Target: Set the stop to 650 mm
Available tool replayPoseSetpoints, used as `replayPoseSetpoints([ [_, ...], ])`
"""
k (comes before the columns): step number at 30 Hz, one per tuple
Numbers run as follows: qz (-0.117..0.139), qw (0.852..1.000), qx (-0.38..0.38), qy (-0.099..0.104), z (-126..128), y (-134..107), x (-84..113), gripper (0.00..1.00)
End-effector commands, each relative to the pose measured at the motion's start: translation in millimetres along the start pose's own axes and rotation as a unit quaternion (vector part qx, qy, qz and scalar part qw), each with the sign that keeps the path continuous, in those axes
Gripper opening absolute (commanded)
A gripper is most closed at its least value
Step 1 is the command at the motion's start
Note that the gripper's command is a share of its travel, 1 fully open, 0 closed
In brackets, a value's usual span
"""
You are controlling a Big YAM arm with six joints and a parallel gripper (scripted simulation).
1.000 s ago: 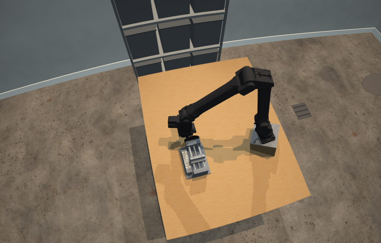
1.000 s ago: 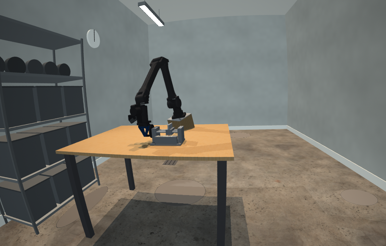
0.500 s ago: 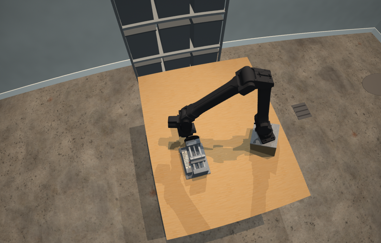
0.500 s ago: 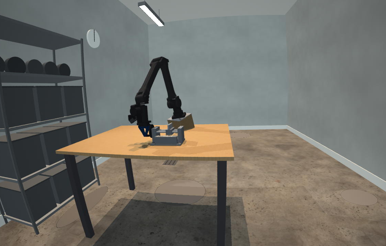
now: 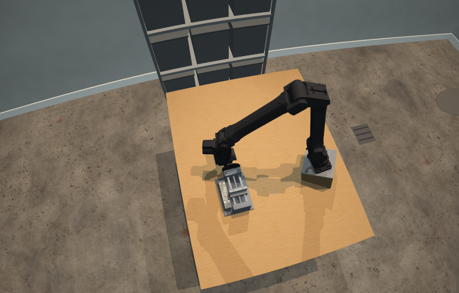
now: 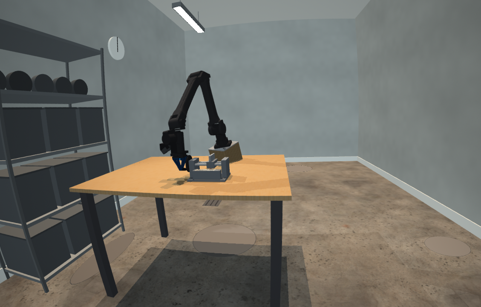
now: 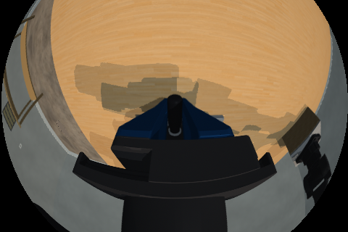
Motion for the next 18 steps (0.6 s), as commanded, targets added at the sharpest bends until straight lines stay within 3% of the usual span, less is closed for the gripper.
replayPoseSetpoints([
  [1,-0.005,1.0,-0.006,0.011,18.8,9.7,7.4,0.06],
  [9,-0.003,1.0,-0.002,0.013,37.9,0.7,22.4,0.06],
  [11,-0.005,1.0,-0.003,0.027,42.7,1.8,37.8,0.06],
  [18,-0.009,0.999,-0.004,0.042,47.0,3.0,47.4,0.06],
])
Point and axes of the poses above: the point where the finger pads meet when closed, its own x axis back along the fingers, its own z axis across the jaws, y = z × x, the point moved 10 cm from there along x, back along the fingers, and after that the axes turned 1 degree about -x, right-handed, at the moved point
